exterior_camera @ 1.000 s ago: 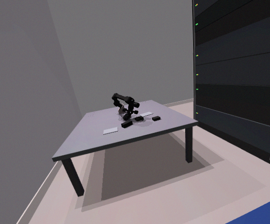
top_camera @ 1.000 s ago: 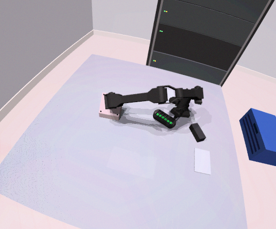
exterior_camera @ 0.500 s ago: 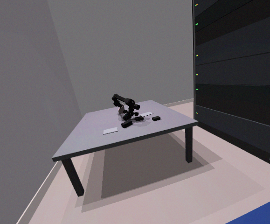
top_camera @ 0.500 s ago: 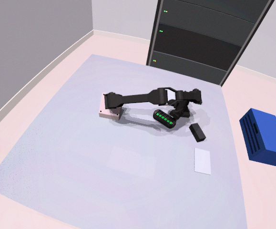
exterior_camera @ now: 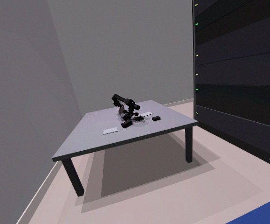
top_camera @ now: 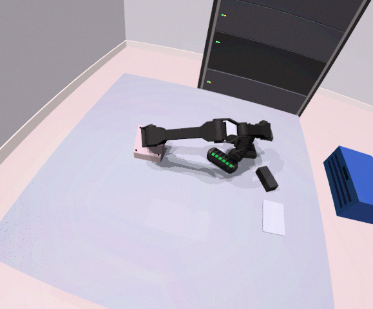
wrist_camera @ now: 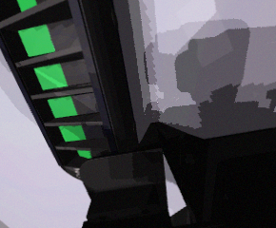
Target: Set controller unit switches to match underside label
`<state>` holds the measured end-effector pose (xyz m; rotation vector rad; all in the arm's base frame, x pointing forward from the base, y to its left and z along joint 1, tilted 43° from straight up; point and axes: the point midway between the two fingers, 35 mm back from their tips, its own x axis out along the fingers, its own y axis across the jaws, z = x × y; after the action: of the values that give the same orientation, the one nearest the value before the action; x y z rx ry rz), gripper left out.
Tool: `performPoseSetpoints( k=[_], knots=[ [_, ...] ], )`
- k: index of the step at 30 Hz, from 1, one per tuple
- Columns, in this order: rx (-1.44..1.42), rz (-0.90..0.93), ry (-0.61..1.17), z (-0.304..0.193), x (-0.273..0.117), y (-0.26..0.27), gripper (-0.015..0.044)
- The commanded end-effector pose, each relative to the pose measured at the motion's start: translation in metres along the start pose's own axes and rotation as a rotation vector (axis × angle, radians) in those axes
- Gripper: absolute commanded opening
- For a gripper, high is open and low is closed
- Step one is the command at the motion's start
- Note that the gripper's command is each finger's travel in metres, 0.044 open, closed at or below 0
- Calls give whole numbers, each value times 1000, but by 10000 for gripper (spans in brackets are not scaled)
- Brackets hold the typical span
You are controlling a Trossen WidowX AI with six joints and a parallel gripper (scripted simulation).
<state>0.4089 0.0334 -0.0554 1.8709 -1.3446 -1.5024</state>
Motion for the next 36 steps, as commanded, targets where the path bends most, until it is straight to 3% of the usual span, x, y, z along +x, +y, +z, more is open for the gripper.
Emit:
performPoseSetpoints(
  k=[1, 36],
  knots=[
    [3, -3, 8, -3, -2, 3, 0],
    [2, -2, 8, 1, 5, 23, 0]
  ],
)
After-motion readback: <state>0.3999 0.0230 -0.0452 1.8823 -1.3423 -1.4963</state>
